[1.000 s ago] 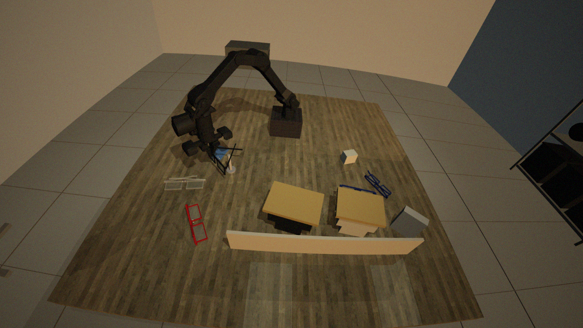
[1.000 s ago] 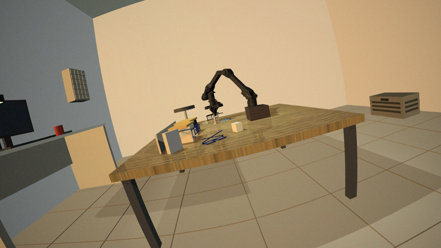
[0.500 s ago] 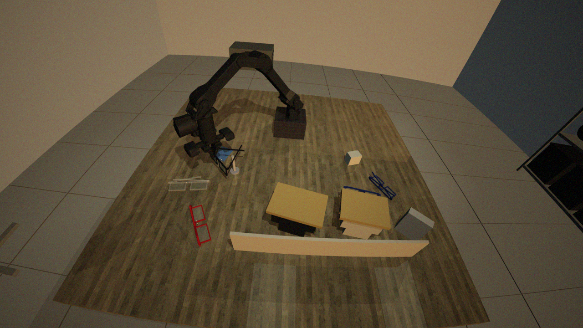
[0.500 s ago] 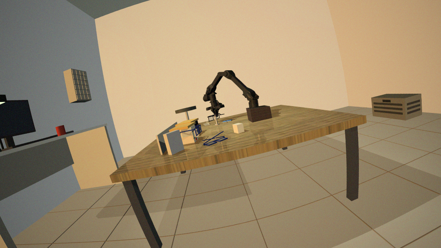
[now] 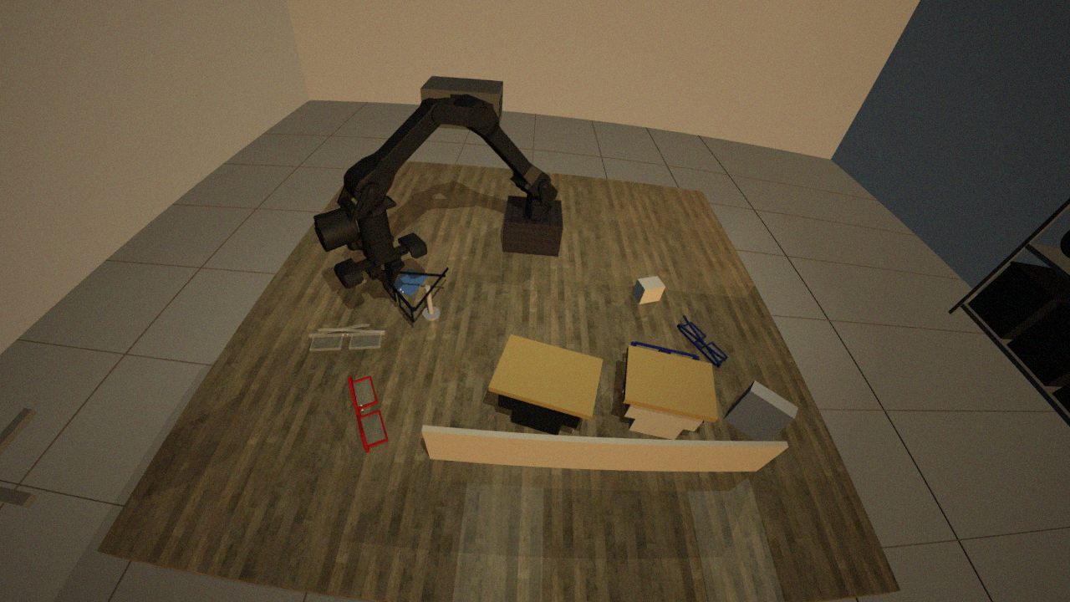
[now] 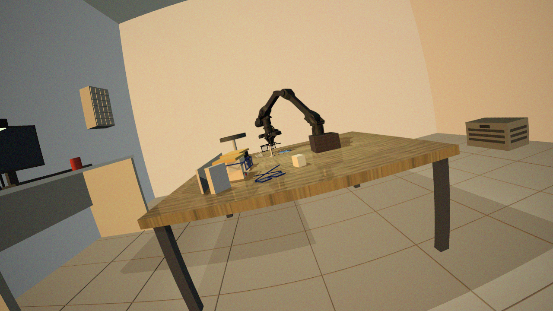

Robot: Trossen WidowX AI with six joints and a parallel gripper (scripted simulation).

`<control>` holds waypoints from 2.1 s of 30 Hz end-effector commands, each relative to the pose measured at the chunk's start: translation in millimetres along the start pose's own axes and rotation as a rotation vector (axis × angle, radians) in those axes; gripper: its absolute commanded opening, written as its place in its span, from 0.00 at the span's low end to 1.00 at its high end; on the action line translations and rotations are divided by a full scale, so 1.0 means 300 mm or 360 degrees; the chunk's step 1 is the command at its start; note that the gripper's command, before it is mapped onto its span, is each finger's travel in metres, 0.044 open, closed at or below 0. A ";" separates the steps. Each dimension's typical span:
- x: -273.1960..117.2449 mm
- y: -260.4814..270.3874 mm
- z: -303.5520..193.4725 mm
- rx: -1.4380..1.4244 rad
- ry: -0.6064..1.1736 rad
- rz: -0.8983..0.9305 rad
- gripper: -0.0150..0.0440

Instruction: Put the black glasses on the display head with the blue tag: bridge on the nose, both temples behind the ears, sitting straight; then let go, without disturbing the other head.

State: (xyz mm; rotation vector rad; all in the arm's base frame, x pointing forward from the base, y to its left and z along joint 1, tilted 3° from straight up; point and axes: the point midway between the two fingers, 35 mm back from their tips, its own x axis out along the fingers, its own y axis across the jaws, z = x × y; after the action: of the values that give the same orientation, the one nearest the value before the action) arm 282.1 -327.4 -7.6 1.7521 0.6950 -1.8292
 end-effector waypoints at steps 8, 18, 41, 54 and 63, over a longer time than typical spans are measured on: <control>-0.010 0.022 0.029 -0.0004 -0.0010 0.0017 0.25; -0.010 0.032 0.052 -0.0004 -0.0011 0.0017 0.25; -0.011 0.044 0.103 -0.0004 -0.0013 0.0018 0.25; -0.011 0.044 0.099 -0.0004 -0.0013 0.0018 0.25; -0.011 0.044 0.099 -0.0004 -0.0012 0.0018 0.25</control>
State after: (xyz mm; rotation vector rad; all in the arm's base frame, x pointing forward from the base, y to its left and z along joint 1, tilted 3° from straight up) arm 269.3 -356.8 -4.1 1.7479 0.6841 -1.8255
